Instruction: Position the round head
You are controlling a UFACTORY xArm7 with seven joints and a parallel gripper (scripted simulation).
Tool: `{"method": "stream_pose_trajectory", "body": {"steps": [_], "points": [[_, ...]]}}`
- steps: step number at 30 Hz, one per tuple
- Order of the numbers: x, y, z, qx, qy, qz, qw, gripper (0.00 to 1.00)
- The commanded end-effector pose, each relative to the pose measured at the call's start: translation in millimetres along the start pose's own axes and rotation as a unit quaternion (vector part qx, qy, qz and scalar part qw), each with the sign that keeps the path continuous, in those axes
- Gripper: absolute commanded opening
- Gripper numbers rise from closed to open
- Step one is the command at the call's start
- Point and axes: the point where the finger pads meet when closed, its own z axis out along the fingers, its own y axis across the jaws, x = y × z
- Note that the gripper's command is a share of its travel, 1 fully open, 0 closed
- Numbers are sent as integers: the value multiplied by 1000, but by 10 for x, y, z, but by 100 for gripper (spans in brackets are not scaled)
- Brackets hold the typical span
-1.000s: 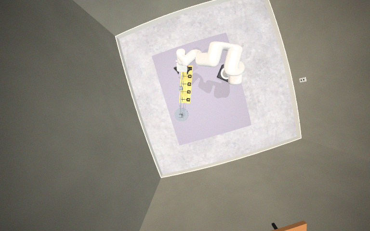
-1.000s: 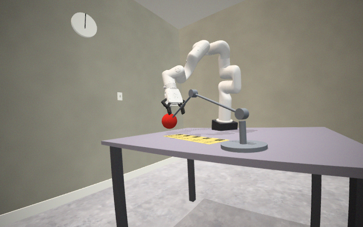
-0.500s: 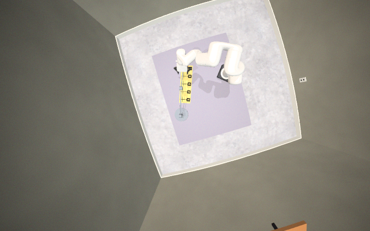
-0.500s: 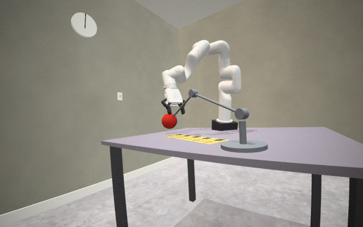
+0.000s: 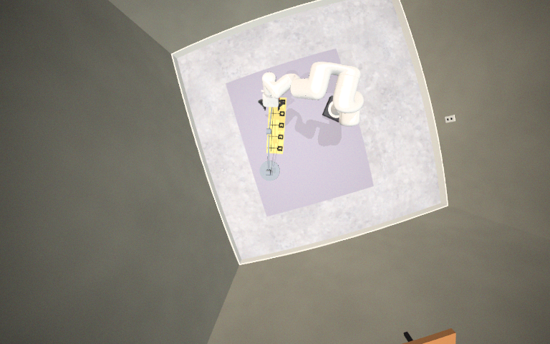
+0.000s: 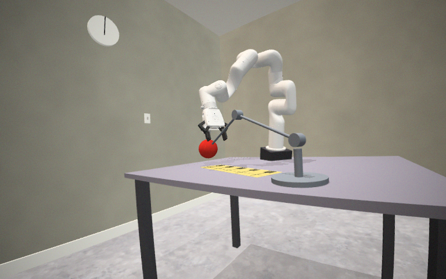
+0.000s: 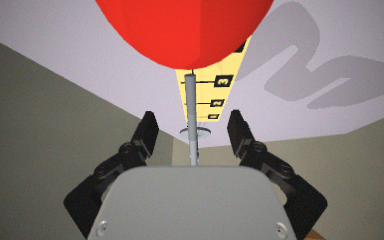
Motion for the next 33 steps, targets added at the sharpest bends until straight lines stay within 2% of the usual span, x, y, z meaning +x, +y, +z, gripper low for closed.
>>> {"method": "stream_pose_trajectory", "body": {"steps": [1,30,33], "points": [[-2,-14,-16,2,0,-1,1000,100],[-2,-14,-16,2,0,-1,1000,100],[-2,-15,-146,2,0,-1,1000,100]]}}
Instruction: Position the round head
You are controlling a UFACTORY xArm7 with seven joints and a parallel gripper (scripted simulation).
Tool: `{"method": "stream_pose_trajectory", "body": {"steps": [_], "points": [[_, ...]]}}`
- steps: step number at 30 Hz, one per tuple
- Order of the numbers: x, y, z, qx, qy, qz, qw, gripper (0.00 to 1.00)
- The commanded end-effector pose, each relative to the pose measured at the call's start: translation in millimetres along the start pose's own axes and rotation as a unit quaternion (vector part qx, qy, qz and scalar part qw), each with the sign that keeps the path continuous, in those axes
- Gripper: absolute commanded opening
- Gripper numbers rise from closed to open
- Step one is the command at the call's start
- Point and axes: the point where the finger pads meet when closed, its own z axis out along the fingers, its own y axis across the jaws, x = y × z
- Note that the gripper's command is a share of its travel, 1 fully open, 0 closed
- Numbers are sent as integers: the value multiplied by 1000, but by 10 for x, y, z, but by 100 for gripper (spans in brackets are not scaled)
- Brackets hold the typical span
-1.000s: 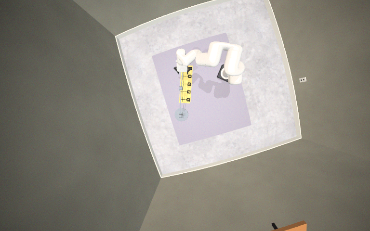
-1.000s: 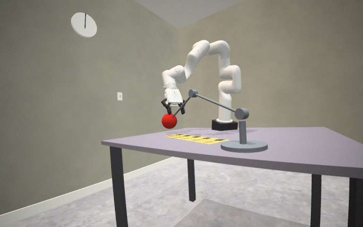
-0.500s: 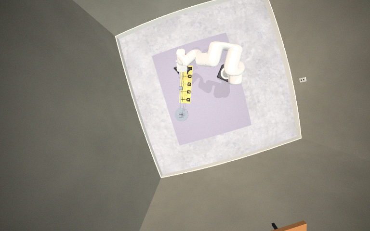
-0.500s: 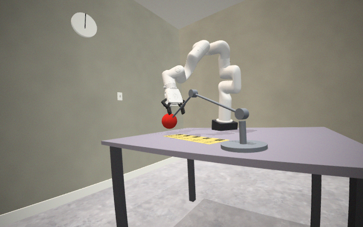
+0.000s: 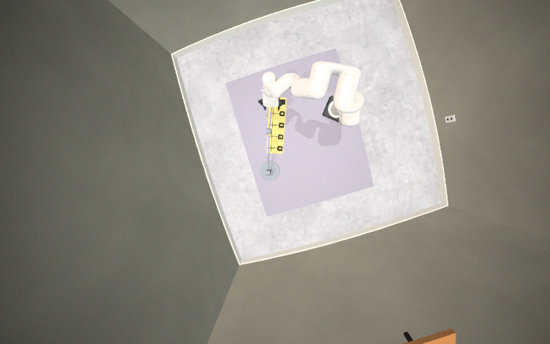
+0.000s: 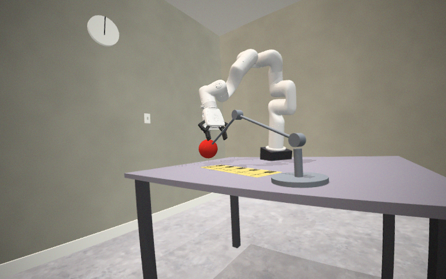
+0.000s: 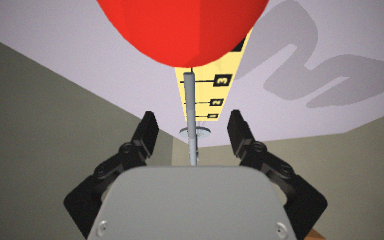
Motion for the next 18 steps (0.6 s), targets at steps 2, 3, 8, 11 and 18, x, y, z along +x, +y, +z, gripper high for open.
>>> {"method": "stream_pose_trajectory", "body": {"steps": [2,3,8,11,18], "points": [[2,-23,-204,4,1,-1,1000,100],[2,-23,-247,4,1,-1,1000,100],[3,-23,-464,4,1,-1,1000,100],[3,-22,-594,4,1,-1,1000,100],[5,-23,-800,4,1,0,1000,100]]}}
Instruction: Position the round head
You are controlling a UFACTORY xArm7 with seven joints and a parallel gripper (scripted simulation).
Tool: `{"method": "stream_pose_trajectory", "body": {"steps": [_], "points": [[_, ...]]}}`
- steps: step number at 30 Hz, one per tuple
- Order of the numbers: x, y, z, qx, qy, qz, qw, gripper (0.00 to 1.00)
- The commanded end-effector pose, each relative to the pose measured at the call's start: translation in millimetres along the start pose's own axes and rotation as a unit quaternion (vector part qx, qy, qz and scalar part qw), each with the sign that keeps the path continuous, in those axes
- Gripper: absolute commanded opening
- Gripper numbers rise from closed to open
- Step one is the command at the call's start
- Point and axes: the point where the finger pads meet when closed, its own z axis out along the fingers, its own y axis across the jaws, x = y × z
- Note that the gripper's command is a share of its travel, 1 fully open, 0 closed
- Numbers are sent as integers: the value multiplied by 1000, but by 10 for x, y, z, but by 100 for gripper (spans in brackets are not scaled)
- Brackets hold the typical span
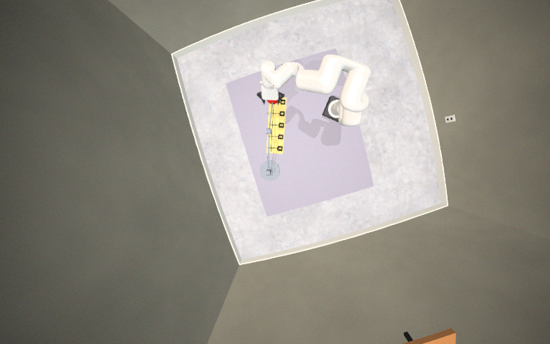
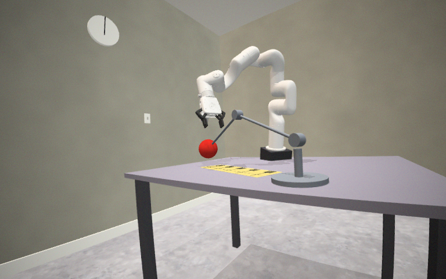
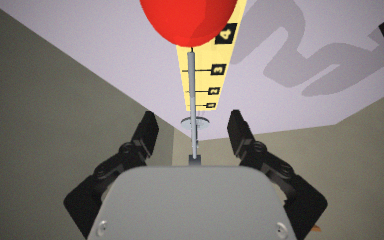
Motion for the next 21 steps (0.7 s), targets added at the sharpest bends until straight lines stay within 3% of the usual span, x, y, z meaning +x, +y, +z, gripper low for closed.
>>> {"method": "stream_pose_trajectory", "body": {"steps": [1,11,21], "points": [[1,-19,-168,3,1,-1,1000,100],[5,-21,-575,4,1,-1,1000,100],[6,-22,-555,5,1,0,1000,100]]}}
